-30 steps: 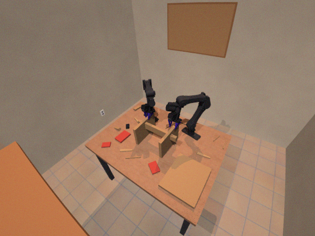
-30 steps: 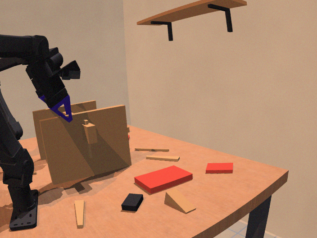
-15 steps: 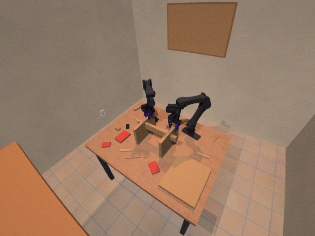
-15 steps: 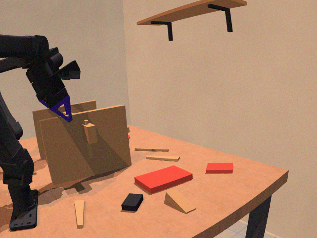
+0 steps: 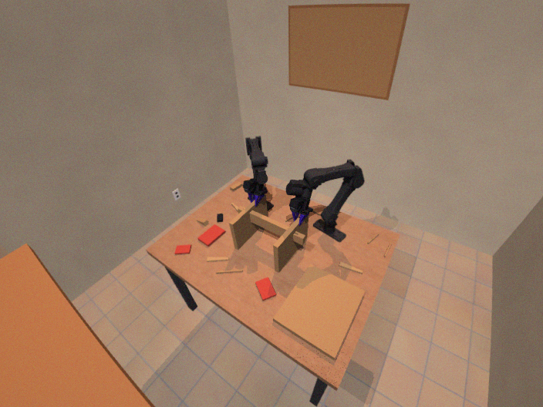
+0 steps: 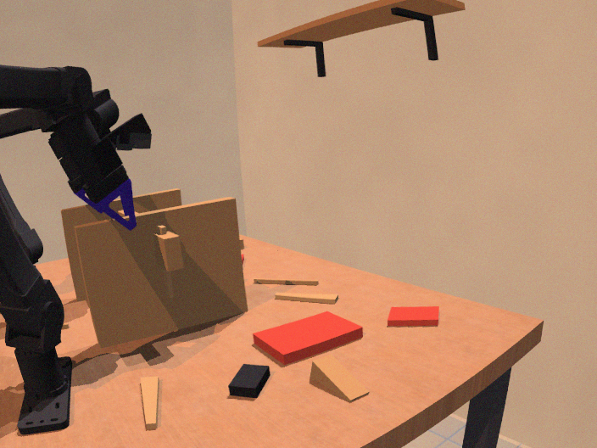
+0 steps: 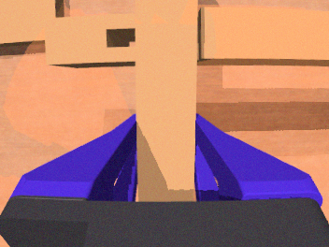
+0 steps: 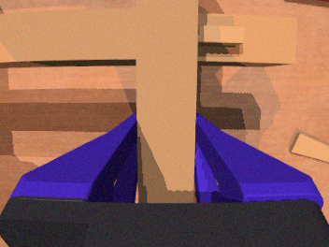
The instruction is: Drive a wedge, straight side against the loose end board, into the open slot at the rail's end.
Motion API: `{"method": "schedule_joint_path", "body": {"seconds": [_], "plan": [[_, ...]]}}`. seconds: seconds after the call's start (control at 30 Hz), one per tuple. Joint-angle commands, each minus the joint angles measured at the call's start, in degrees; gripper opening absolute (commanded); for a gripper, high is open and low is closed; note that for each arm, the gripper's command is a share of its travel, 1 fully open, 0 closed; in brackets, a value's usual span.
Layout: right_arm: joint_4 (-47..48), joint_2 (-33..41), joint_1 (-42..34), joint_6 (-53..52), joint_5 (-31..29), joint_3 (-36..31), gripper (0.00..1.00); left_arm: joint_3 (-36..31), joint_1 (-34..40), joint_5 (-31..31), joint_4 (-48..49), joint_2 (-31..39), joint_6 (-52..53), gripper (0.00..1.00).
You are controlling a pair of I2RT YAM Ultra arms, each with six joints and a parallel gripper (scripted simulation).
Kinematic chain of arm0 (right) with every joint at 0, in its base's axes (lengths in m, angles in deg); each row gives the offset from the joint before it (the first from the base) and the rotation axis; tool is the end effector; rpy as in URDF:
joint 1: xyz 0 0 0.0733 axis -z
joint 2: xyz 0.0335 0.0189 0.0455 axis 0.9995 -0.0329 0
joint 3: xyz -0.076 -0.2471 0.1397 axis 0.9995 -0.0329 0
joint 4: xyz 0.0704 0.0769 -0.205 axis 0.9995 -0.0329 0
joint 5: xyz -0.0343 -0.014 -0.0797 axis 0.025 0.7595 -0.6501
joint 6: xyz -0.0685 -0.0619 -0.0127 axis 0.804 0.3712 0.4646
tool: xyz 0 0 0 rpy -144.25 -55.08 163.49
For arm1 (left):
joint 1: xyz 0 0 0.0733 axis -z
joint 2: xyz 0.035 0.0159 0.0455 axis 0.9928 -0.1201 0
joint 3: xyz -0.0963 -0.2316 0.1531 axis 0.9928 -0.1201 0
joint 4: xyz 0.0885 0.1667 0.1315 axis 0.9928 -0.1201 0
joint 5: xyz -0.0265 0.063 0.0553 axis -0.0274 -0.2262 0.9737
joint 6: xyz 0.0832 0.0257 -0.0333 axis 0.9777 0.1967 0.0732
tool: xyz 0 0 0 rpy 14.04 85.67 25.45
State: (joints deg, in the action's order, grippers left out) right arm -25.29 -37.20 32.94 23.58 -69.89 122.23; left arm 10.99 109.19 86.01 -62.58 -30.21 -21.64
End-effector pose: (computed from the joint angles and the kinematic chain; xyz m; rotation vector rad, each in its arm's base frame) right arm 0.1149 0.1225 0.2999 -0.2534 2.6810 0.0629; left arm 0.1472 -0.0472 0.2976 -0.2299 2.6832 0.0520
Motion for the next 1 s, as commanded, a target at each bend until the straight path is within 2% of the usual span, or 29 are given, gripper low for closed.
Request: {"method": "schedule_joint_path", "body": {"seconds": [0.0, 0.2, 0.8, 0.97], "plan": [[1.55, 1.84, -0.02, -0.10, -0.79, 1.32, 0.00, -0.12, 0.21, 0.60, 0.93, 0.85, 0.12, 0.00], [1.55, 1.84, -0.02, -0.10, -0.79, 1.32, 0.00, -0.12, 0.21, 0.60, 0.93, 0.85, 0.12, 0.00], [8.93, -0.23, -2.43, -0.31, 7.45, 4.20, 0.00, -0.12, 0.21, 0.60, 0.93, 0.85, 0.12, 0.00], [9.58, -0.70, -3.61, -0.75, 7.62, 4.63, 0.00, -0.12, 0.21, 0.60, 0.93, 0.84, 0.25, 0.00]]}}
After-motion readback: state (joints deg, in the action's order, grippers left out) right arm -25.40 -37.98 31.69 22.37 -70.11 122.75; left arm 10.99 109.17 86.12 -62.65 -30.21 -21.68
